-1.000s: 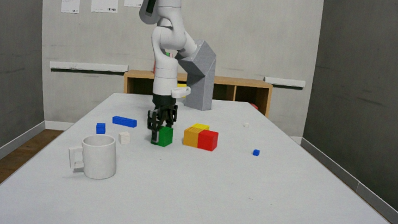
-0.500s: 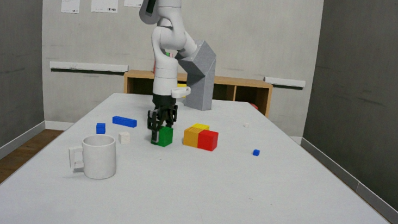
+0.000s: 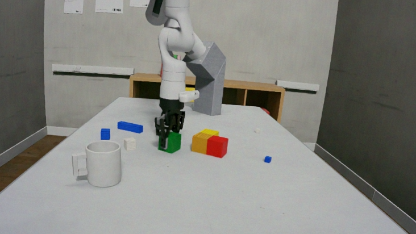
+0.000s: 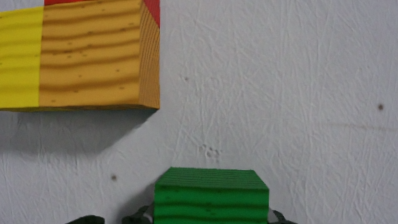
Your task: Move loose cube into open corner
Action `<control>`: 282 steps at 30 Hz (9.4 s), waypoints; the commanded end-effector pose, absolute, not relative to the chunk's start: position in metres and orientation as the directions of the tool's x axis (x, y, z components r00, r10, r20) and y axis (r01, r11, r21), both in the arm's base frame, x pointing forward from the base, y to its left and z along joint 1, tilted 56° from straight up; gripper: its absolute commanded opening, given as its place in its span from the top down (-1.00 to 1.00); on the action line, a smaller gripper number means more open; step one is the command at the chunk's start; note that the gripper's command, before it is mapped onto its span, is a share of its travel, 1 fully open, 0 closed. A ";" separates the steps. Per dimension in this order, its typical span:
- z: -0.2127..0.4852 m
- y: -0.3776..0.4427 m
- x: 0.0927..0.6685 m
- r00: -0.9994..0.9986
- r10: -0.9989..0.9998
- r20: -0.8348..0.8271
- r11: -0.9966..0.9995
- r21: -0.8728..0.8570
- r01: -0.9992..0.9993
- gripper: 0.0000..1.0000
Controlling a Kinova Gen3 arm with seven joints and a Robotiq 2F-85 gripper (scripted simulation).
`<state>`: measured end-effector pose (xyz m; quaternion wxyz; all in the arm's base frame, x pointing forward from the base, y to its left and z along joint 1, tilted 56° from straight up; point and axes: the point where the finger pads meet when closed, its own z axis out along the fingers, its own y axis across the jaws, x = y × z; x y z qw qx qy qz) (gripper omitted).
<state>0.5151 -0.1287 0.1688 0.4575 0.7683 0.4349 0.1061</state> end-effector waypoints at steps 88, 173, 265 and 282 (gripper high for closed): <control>0.212 -0.078 0.472 0.589 0.773 -0.235 -0.196 0.795 0.575 0.80; 0.054 0.055 0.460 0.565 0.781 -0.265 -0.164 0.786 0.596 0.80; 0.031 0.032 0.484 0.563 0.783 -0.263 -0.164 0.786 0.596 0.80; 0.018 0.018 0.497 0.563 0.783 -0.263 -0.165 0.786 0.596 0.80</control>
